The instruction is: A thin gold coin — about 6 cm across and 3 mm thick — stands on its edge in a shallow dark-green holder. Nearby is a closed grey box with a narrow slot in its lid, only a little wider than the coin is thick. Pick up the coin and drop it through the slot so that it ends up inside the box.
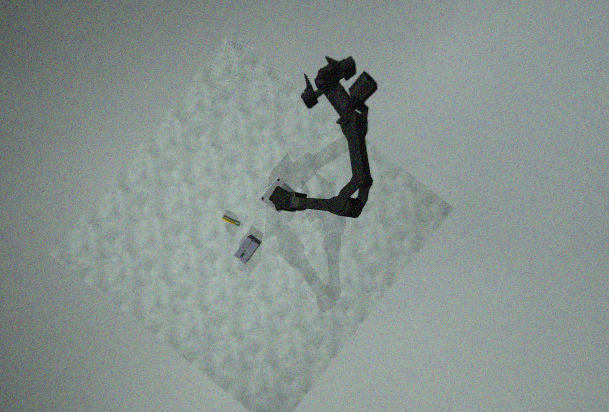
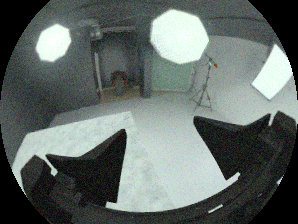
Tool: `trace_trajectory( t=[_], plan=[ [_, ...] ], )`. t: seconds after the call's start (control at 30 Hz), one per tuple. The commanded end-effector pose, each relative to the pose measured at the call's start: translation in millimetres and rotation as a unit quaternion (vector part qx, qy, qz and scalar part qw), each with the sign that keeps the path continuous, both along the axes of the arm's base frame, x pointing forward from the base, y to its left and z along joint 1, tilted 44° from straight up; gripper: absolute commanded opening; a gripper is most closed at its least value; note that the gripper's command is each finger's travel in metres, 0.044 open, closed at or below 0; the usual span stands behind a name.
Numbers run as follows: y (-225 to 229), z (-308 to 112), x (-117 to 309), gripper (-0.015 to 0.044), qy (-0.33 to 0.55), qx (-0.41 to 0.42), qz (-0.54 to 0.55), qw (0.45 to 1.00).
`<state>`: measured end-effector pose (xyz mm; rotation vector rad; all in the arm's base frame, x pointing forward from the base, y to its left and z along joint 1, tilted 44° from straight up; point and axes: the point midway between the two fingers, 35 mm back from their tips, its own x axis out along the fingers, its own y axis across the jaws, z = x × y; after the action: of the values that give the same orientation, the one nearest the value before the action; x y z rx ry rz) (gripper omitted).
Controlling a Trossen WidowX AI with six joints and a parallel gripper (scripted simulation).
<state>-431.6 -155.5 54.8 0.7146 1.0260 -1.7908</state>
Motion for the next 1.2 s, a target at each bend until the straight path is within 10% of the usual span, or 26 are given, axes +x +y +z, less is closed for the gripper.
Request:
trace_trajectory(
  t=[0.0,0.27,0.73,1.17],
  plan=[
    [-3,-1,2,0.0374,-0.003,-0.001,0.001,1.000],
    [-104,-30,86,0.0164,-0.125,-0.013,0.059,0.990],
    [-199,-74,314,0.0161,-0.339,0.096,0.132,0.926],
    [-137,-96,536,0.0161,-0.407,0.335,0.142,0.838]
  ],
)
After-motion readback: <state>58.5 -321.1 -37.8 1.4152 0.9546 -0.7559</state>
